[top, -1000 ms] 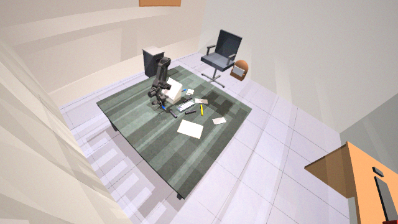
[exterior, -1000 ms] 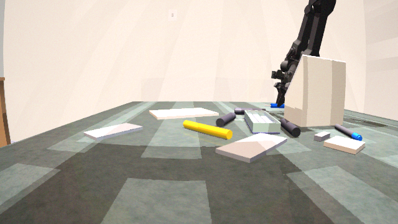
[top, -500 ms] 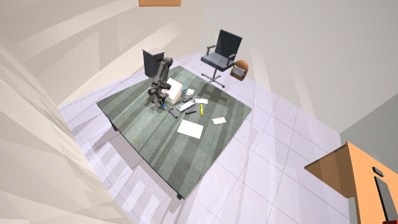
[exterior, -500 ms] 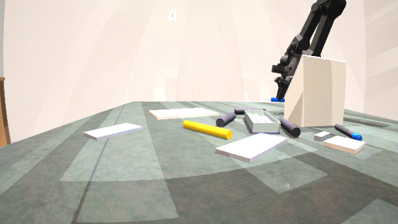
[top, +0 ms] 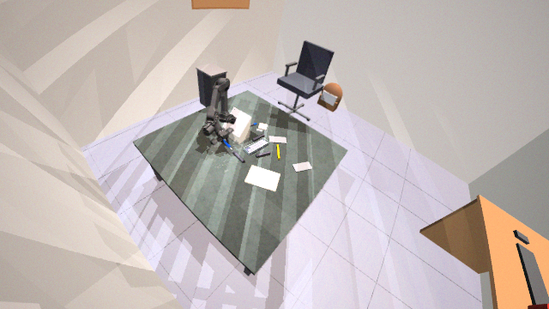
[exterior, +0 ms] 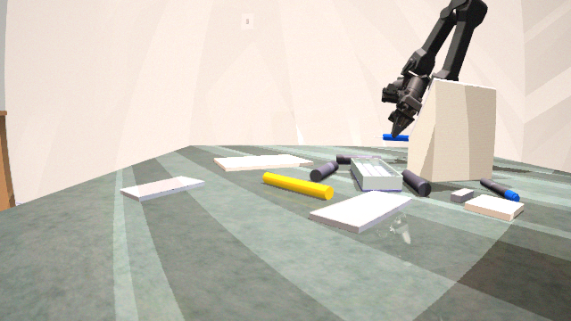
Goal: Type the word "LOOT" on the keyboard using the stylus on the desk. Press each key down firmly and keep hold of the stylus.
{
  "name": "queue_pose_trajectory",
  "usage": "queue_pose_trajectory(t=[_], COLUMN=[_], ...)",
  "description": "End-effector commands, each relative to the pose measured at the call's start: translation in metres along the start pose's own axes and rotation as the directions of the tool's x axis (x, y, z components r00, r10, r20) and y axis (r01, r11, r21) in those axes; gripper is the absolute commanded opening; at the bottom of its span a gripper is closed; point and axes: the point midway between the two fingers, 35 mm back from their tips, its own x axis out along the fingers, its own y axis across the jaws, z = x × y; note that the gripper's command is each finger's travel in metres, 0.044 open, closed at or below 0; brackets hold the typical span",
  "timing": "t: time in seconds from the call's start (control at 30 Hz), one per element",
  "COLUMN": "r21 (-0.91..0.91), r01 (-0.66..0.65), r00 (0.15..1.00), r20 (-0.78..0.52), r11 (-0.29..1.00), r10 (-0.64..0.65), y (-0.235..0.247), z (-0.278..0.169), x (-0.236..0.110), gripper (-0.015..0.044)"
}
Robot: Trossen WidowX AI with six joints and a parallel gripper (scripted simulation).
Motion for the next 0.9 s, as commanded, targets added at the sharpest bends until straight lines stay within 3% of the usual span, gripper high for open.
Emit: queue_pose_trajectory(t=[0.0,0.87], r21=[0.055,0.407], r01=[-0.054,-0.331], r00=[0.998,0.902], r20=[-0.013,-0.129], r11=[0.997,0.851], r10=[0.055,0.412], y=[0.002,0.016], z=[0.005,0.052], x=[0.001,0.013], gripper=[0.0000,0.0000])
